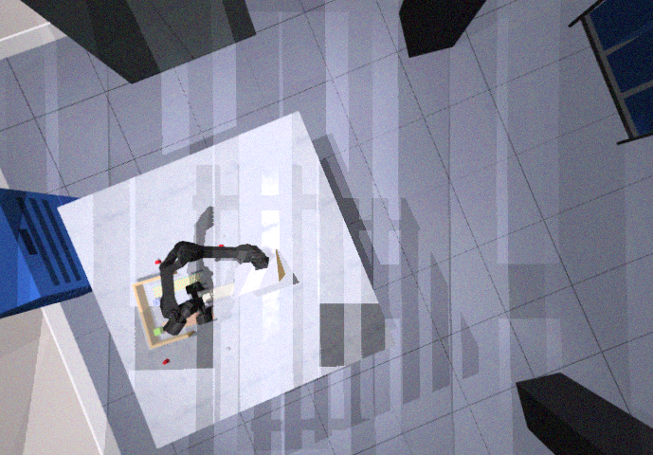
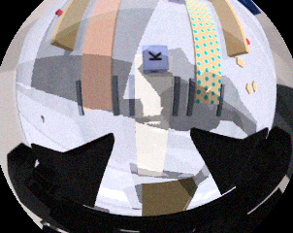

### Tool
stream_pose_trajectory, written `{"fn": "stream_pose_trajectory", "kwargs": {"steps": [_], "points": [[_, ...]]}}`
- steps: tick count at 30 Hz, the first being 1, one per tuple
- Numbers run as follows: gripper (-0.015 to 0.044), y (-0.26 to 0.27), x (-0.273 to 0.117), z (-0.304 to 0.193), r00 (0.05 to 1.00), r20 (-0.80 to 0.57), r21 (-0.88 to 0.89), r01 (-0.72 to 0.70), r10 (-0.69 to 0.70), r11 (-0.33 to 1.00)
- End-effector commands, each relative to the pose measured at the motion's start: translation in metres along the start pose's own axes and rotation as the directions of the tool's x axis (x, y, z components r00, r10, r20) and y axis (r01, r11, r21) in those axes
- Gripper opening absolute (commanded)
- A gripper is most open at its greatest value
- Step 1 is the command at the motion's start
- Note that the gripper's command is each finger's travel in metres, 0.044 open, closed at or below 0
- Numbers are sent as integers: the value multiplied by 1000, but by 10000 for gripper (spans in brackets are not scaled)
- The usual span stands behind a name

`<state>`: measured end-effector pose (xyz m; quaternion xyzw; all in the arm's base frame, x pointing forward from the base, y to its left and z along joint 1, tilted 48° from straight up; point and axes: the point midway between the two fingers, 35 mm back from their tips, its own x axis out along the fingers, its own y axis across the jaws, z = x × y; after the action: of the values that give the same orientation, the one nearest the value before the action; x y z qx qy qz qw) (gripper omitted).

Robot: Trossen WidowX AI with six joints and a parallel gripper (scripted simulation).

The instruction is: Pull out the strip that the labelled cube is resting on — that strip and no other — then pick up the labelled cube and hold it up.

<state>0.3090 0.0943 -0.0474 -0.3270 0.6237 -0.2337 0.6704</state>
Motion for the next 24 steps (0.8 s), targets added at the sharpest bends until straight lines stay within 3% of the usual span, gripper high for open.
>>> {"fn": "stream_pose_trajectory", "kwargs": {"steps": [1,24], "points": [[440,-2,-3,15,1000,5,-3,3,-3,1000],[440,-8,-15,87,1000,8,0,3,-3,1000]]}}
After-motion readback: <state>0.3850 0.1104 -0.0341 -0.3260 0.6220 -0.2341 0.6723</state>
